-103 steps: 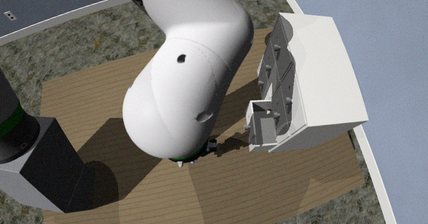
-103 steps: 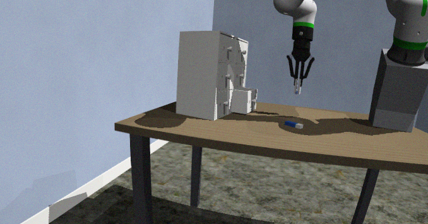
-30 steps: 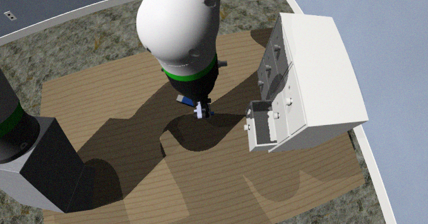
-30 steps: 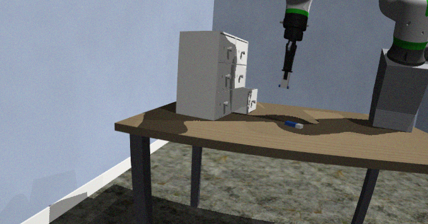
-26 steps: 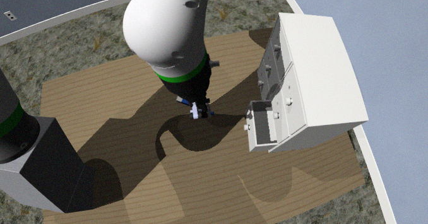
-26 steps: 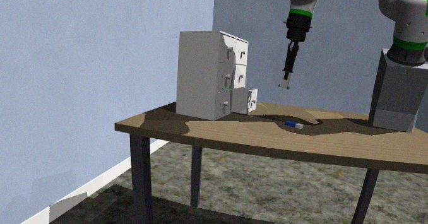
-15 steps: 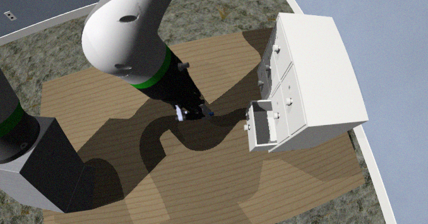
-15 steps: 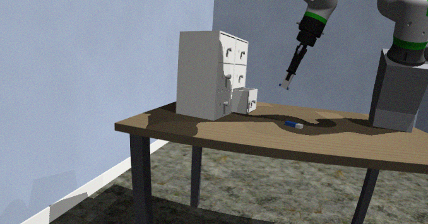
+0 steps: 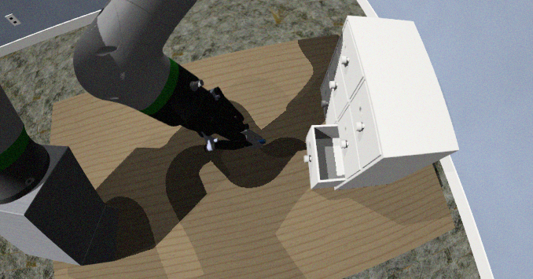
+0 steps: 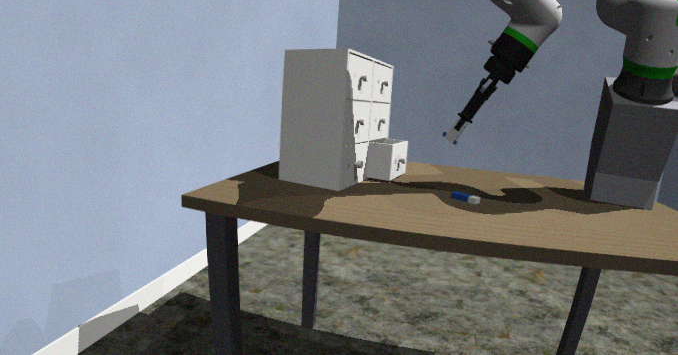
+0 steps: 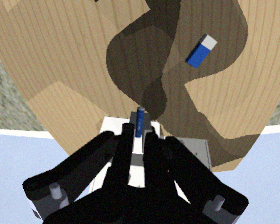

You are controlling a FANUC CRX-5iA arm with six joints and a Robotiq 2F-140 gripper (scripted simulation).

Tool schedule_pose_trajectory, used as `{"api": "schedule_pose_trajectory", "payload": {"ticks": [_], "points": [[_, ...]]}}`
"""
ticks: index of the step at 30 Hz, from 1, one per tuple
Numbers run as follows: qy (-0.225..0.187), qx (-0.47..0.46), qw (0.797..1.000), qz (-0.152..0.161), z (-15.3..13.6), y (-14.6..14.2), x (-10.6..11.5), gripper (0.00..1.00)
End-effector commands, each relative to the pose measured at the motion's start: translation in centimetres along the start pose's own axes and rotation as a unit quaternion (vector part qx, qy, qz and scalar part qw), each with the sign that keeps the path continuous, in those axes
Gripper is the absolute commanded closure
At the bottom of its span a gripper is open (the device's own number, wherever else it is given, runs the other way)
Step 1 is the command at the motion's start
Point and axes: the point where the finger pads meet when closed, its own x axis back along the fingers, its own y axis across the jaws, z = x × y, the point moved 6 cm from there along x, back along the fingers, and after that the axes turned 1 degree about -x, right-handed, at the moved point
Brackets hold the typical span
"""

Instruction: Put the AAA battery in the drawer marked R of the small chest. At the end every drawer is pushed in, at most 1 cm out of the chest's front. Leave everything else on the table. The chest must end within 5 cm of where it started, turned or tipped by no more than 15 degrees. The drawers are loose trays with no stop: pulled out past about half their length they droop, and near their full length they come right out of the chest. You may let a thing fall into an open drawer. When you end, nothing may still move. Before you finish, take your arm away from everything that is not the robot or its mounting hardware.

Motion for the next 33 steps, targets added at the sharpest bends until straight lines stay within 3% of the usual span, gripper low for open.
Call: {"api": "schedule_pose_trajectory", "payload": {"ticks": [1,16,33], "points": [[-0.028,0.001,0.999,-0.02,0.3,-0.2,-0.1,0.97],[-0.085,0.0,0.996,-0.023,1.5,-0.1,-0.2,0.97],[-0.177,-0.002,0.984,-0.023,2.9,-0.2,-0.4,0.97]]}}
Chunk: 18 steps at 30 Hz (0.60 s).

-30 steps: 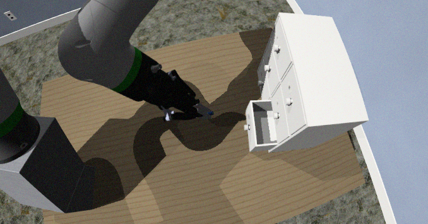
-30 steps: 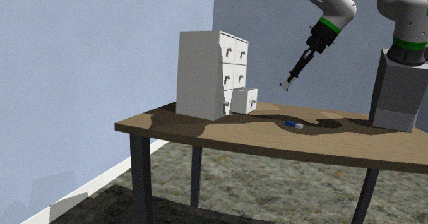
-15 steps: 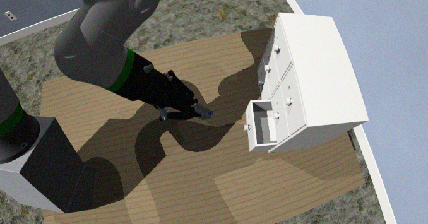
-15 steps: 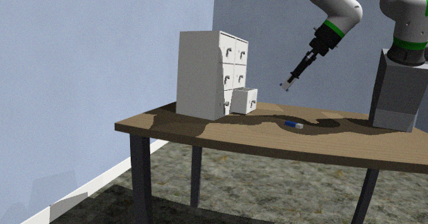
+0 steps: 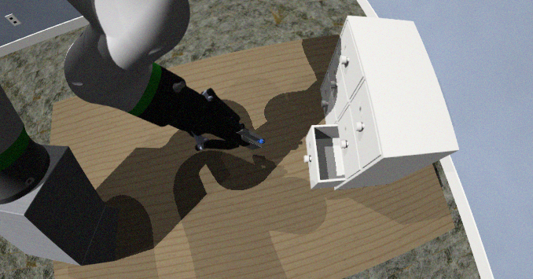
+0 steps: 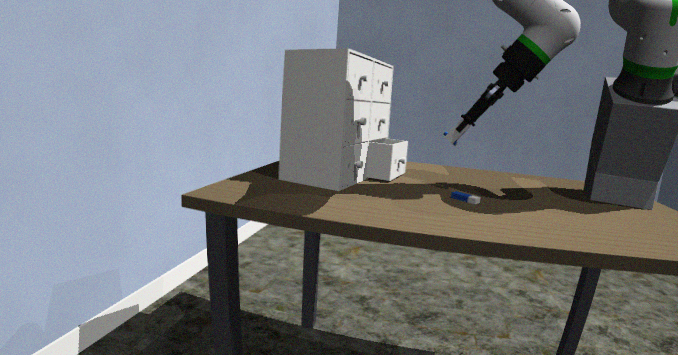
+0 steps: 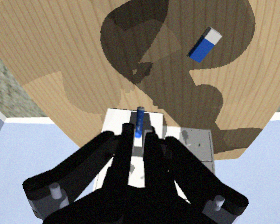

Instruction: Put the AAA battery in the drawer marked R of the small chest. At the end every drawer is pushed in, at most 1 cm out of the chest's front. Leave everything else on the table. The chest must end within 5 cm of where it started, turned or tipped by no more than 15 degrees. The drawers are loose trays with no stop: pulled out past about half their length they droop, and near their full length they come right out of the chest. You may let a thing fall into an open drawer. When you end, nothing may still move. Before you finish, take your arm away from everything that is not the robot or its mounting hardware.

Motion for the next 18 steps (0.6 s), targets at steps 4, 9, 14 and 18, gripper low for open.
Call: {"api": "schedule_pose_trajectory", "payload": {"ticks": [4,9,14,18], "points": [[-0.136,0.004,0.99,-0.039,2.01,-0.57,-0.24,0.97],[-0.15,0.003,0.988,-0.038,2.29,-0.54,-0.28,0.97],[-0.167,0.003,0.985,-0.04,2.55,-0.55,-0.34,0.97],[-0.177,0.003,0.983,-0.041,2.69,-0.56,-0.38,0.97]]}}
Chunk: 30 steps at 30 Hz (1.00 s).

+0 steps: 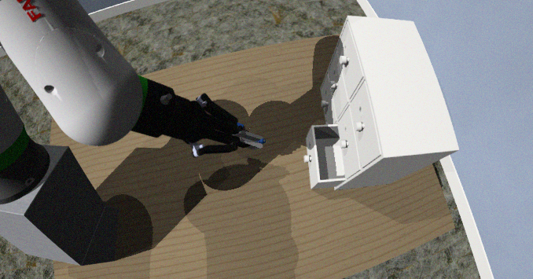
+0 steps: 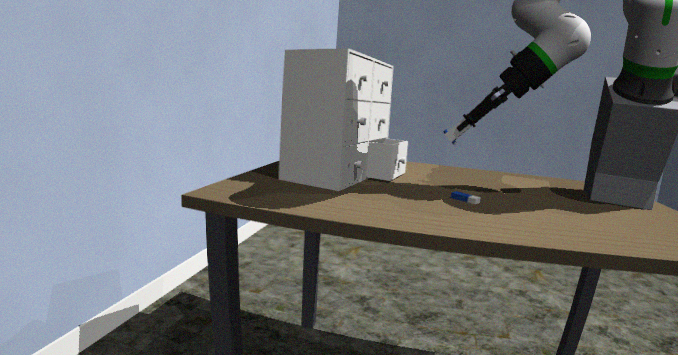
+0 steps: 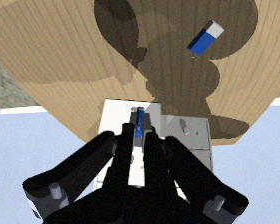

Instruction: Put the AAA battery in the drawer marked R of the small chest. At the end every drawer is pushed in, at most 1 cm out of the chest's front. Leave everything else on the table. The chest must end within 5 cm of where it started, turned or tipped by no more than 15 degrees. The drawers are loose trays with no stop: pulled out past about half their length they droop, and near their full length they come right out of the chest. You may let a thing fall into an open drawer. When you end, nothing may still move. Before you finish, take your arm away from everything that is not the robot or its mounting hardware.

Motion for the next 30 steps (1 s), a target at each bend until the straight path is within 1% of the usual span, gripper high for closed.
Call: {"api": "schedule_pose_trajectory", "payload": {"ticks": [1,10,30], "points": [[-0.127,0.012,0.992,-0.016,2.27,0.01,-0.25,0.97],[-0.135,0.012,0.991,-0.015,2.41,-0.03,-0.24,0.97],[-0.135,0.012,0.991,-0.015,2.05,-0.01,-0.59,0.97]]}}
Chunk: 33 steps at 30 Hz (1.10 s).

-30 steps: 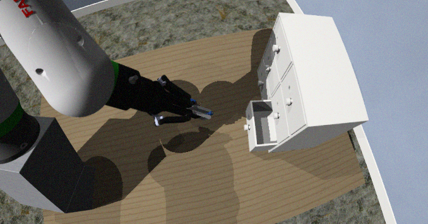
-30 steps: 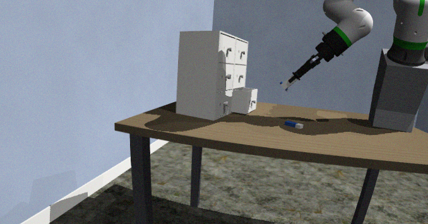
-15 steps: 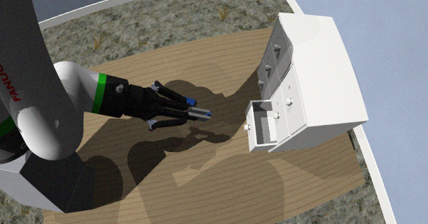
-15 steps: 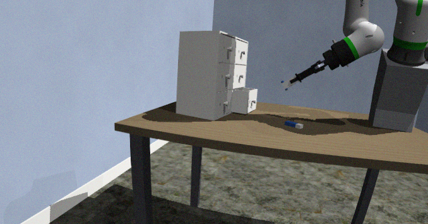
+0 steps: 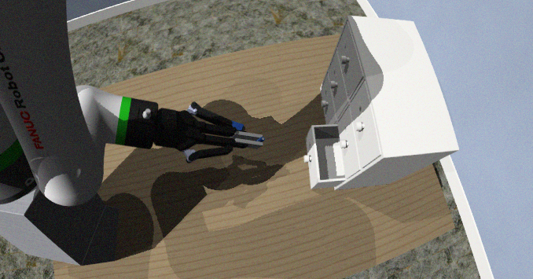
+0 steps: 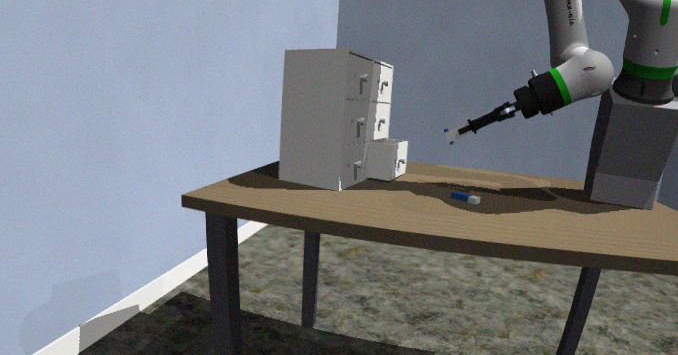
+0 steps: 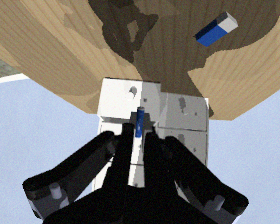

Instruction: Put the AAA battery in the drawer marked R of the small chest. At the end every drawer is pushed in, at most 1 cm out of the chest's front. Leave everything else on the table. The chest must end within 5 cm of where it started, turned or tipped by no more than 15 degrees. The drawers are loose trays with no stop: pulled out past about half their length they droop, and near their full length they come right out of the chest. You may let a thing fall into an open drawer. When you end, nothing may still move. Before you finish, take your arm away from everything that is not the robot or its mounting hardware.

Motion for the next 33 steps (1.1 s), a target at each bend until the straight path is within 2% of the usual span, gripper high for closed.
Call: {"api": "schedule_pose_trajectory", "payload": {"ticks": [1,8,20,33], "points": [[0.0,0.0,1.0,0.0,-0.1,0.0,-0.3,0.97],[0.0,0.0,1.0,0.0,-0.5,0.0,-1.0,0.97],[0.0,0.0,1.0,0.0,-2.0,0.0,-3.5,0.97],[0.0,0.0,1.0,0.0,-4.8,0.1,-8.3,0.97]]}}
